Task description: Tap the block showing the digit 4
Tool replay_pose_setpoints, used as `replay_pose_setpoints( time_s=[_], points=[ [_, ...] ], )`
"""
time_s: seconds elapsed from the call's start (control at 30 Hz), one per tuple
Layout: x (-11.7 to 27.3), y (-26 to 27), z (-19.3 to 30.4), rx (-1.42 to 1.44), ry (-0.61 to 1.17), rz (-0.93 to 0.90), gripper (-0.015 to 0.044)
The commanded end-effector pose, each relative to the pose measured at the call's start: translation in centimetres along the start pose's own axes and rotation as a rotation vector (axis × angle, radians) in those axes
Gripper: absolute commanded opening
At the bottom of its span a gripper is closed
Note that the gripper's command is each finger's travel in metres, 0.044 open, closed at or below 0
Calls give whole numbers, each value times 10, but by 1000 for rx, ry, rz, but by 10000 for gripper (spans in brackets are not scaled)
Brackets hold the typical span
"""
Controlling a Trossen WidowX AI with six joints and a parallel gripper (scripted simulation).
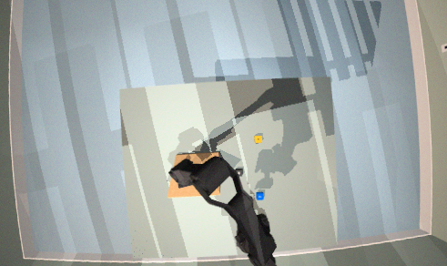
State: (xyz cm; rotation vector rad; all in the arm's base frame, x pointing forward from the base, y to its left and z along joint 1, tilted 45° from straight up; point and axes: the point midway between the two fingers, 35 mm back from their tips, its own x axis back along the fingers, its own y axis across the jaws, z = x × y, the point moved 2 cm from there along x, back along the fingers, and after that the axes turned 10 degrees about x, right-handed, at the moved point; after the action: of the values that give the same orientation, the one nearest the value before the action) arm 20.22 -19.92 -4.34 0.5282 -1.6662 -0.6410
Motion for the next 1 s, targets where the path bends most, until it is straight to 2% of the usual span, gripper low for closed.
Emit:
replay_pose_setpoints(
  time_s=[0.0,0.67,0.97],
  points=[
    [-4,4,6,39,32,-18,400],
    [-4,7,5,39,32,-18,400],
    [-3,121,-19,37,32,-27,400]
  ],
)
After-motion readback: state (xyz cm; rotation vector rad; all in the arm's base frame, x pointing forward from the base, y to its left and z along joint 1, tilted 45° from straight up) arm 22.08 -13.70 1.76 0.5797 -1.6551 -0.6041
